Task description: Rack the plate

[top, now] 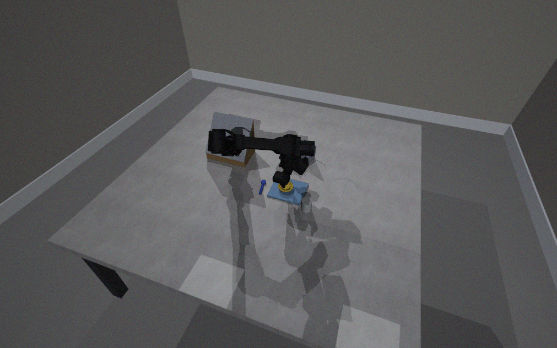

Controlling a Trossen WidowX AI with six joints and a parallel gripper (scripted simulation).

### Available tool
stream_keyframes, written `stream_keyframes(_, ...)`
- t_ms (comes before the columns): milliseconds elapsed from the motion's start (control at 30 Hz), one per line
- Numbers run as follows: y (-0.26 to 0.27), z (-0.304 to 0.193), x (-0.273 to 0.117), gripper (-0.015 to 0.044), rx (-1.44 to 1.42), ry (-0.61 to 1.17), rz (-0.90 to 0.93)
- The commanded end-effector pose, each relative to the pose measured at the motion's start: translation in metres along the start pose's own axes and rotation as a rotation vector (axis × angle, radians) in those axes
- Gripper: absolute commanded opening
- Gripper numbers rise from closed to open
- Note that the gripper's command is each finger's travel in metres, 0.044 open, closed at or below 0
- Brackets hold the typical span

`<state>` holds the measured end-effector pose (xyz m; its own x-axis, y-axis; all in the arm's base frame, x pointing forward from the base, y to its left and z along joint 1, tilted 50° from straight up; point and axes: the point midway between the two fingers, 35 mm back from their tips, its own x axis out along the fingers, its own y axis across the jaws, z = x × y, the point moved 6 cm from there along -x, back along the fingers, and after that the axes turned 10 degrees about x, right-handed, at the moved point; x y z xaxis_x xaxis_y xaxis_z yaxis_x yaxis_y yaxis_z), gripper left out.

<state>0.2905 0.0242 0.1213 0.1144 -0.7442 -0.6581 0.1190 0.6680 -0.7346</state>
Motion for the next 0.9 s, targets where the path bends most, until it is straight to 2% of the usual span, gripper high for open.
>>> stream_keyframes(0,0.0,-0.002,0.009,0.04,-0.012,0.005,-0.008)
stream_keyframes(767,-0.002,-0.004,0.043,0.04,-0.011,0.004,-0.012)
stream_keyframes(800,-0.002,-0.004,0.043,0.0374,-0.011,0.004,-0.012)
stream_keyframes(867,-0.002,-0.004,0.043,0.0367,-0.011,0.004,-0.012)
